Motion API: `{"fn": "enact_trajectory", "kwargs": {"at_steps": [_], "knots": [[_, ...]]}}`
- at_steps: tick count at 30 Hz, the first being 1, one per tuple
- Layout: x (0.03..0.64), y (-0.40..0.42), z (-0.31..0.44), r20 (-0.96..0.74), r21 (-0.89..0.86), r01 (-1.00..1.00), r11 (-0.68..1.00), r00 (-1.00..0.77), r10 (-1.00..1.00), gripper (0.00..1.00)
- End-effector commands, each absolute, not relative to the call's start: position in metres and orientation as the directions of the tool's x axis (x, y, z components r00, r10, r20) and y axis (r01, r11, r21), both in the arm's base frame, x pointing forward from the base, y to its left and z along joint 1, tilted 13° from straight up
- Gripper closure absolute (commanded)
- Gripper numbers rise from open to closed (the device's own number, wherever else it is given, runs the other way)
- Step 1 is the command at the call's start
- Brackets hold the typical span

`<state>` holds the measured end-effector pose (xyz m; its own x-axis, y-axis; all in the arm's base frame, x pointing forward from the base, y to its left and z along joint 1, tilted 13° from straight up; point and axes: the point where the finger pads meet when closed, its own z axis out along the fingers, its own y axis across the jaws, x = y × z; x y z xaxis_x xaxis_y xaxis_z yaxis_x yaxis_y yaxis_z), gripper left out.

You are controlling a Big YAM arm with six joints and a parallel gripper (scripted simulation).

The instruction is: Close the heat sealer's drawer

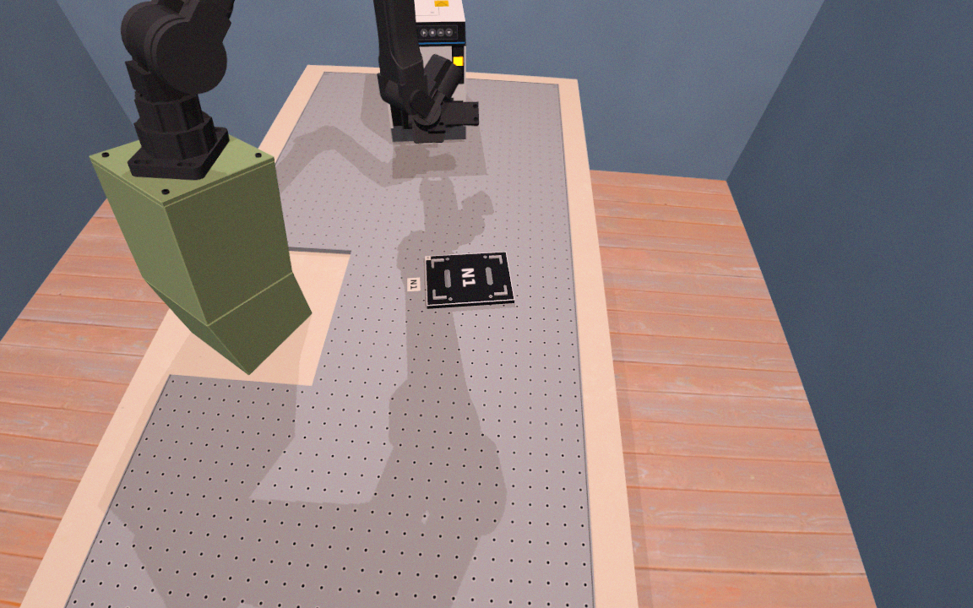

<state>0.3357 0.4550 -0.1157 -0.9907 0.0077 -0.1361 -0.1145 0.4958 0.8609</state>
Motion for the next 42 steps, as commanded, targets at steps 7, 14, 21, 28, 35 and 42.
{"fn": "enact_trajectory", "kwargs": {"at_steps": [7, 14, 21, 28, 35, 42], "knots": [[0.331, 0.490, -0.120, -0.124, 0.858, -0.111, 0.501, -0.992, -0.006, 1.00], [0.331, 0.495, -0.119, -0.125, 0.858, -0.111, 0.501, -0.992, -0.006, 1.00], [0.331, 0.495, -0.119, -0.125, 0.858, -0.111, 0.501, -0.992, -0.006, 1.00], [0.331, 0.495, -0.119, -0.125, 0.858, -0.111, 0.501, -0.992, -0.006, 1.00], [0.331, 0.495, -0.119, -0.125, 0.858, -0.111, 0.501, -0.992, -0.006, 1.00], [0.331, 0.495, -0.119, -0.125, 0.858, -0.111, 0.501, -0.992, -0.006, 1.00]]}}
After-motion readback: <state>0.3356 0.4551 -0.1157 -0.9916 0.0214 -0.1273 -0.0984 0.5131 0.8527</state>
